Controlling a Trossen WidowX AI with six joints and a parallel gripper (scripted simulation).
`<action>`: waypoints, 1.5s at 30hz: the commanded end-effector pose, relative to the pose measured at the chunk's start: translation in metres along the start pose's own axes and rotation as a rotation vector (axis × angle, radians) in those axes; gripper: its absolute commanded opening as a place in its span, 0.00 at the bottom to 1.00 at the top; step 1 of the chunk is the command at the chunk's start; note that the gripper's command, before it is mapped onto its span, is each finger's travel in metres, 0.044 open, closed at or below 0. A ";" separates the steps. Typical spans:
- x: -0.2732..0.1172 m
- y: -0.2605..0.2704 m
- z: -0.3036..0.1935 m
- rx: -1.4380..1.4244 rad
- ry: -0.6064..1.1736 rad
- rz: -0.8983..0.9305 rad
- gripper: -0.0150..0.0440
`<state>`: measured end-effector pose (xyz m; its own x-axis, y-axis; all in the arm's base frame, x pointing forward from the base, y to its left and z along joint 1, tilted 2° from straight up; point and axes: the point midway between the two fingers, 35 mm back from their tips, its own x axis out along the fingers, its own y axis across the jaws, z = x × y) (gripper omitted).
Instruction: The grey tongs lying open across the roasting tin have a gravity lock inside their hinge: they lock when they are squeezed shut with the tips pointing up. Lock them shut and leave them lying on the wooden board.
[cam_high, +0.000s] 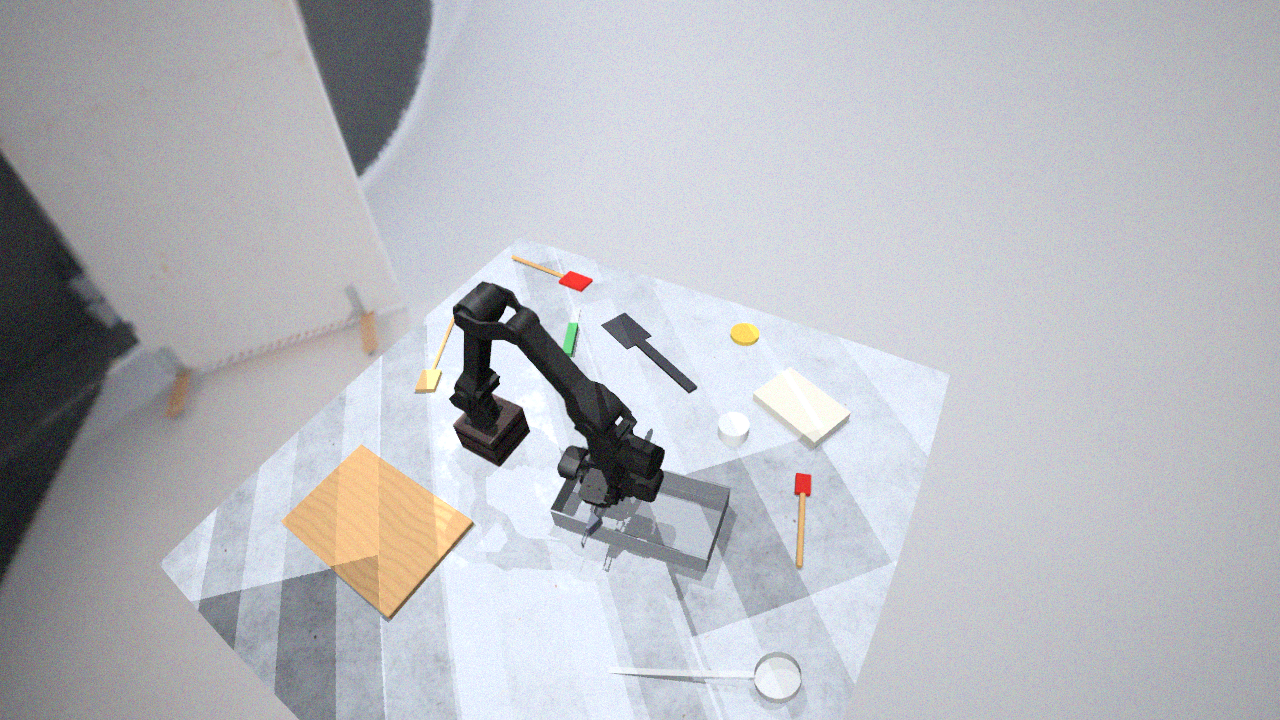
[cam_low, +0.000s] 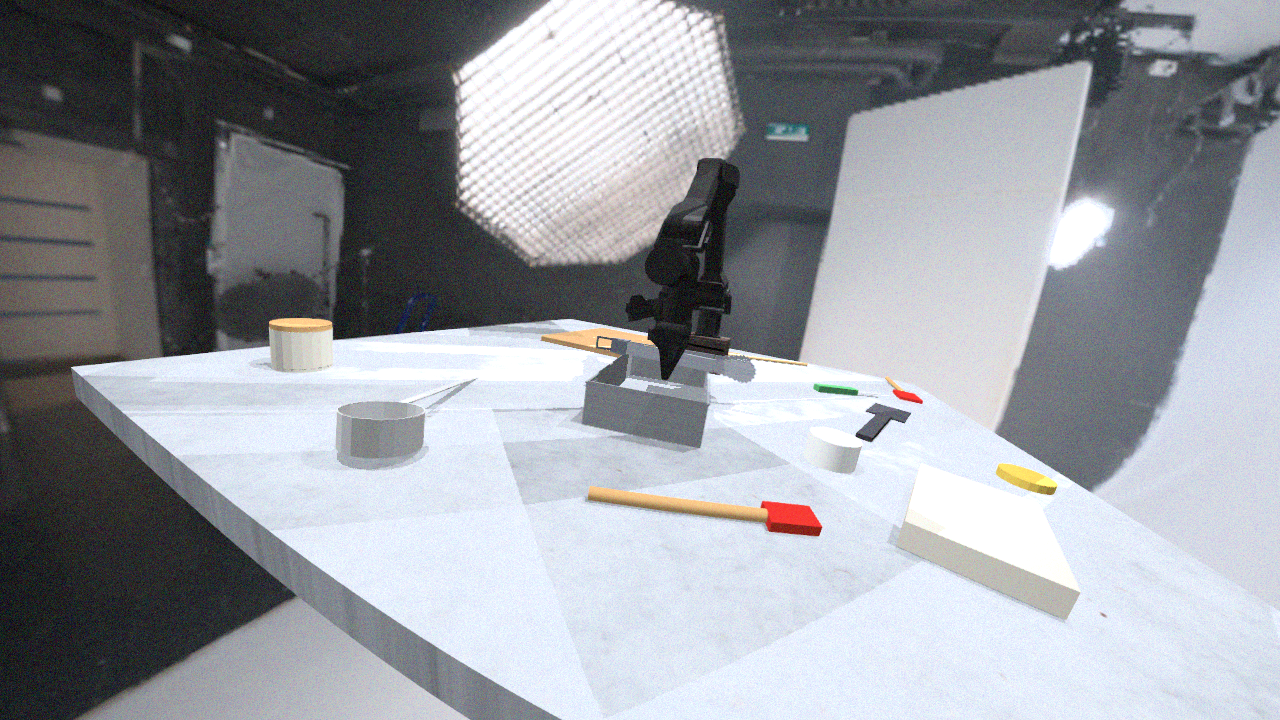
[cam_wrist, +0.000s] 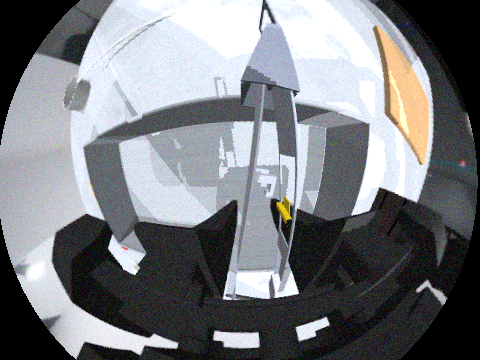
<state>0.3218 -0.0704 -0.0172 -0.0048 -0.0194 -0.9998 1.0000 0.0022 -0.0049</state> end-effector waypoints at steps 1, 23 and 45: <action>0.000 0.001 0.000 0.000 0.000 0.002 0.48; 0.000 0.001 0.000 0.000 0.000 0.002 0.10; -0.127 0.001 -0.001 -0.002 -0.004 -0.002 0.00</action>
<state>0.3259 -0.0675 0.1083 0.0141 -0.0232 -0.9996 0.9999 0.0081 0.0139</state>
